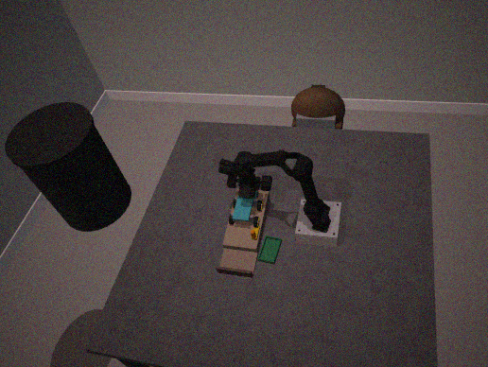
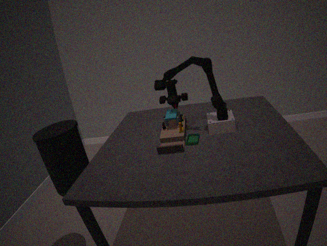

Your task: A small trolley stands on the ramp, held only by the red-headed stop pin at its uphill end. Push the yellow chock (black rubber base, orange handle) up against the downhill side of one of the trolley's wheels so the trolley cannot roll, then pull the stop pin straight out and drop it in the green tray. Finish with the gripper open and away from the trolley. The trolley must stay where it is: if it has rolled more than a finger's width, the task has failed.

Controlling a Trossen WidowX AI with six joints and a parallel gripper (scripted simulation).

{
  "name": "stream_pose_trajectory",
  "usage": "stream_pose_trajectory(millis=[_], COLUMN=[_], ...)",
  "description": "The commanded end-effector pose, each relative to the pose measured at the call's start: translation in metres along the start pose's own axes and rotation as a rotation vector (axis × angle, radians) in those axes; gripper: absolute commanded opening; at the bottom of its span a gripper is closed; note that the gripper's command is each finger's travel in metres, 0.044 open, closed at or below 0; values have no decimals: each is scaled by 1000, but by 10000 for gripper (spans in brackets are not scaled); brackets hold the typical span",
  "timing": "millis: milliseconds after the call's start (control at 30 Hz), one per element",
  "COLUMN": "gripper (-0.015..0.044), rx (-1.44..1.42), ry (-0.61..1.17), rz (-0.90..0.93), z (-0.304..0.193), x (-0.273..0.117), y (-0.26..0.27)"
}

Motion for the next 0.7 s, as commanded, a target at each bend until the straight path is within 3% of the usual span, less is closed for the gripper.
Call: stream_pose_trajectory(millis=[0, 667], gripper=[0, 0], rx=[5, 5], ry=[7, 7], rz=[-3, -3], z=[-1, -6], x=[-5, -18], y=[0, 0])
Point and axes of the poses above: the point midway between the two fingers, 35 mm back from their tips, its own x axis out along the fingers, its own y axis across the jaws, z = x × y, the point moved 8 cm from there along -x, back along the fingers, and after that the axes turned 6 degrees about -x, right-handed, at the moved point
